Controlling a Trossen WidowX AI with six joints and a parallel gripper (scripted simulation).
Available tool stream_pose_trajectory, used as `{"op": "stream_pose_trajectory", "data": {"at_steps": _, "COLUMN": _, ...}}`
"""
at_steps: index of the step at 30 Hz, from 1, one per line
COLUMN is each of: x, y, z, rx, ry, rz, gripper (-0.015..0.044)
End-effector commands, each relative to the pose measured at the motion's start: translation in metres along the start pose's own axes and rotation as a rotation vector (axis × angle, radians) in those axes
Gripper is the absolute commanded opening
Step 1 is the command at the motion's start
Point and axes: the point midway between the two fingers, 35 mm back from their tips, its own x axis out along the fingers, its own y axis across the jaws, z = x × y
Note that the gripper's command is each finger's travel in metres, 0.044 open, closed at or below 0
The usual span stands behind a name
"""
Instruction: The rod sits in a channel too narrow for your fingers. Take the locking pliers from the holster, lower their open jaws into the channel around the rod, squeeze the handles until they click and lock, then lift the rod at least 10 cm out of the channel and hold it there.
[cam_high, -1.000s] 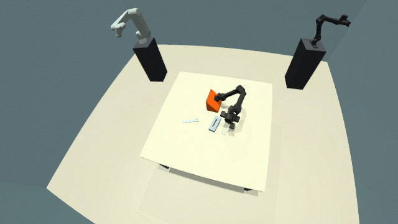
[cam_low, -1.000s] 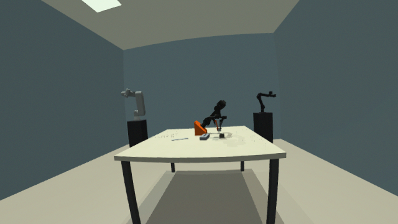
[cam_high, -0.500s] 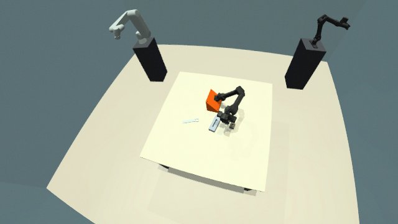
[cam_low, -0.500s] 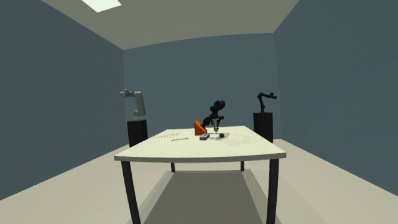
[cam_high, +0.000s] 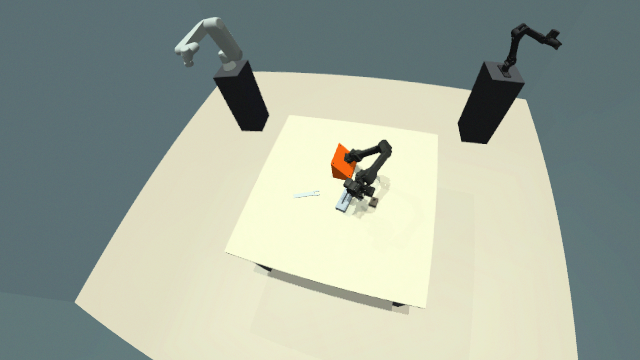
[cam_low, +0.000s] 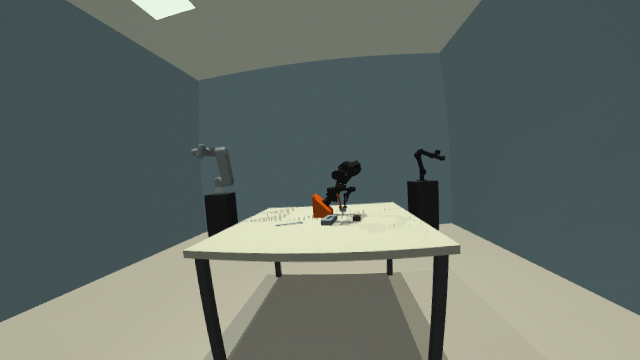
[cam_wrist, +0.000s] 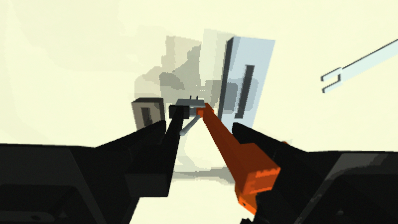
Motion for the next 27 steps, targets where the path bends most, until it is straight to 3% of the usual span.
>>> {"op": "stream_pose_trajectory", "data": {"at_steps": 1, "x": 0.000, "y": -0.012, "z": 0.003, "rx": 0.004, "ry": -0.003, "rz": -0.003, "gripper": 0.0318}}
{"op": "stream_pose_trajectory", "data": {"at_steps": 27, "x": 0.000, "y": -0.065, "z": 0.011, "rx": 0.012, "ry": 0.001, "rz": 0.004, "gripper": 0.0318}}
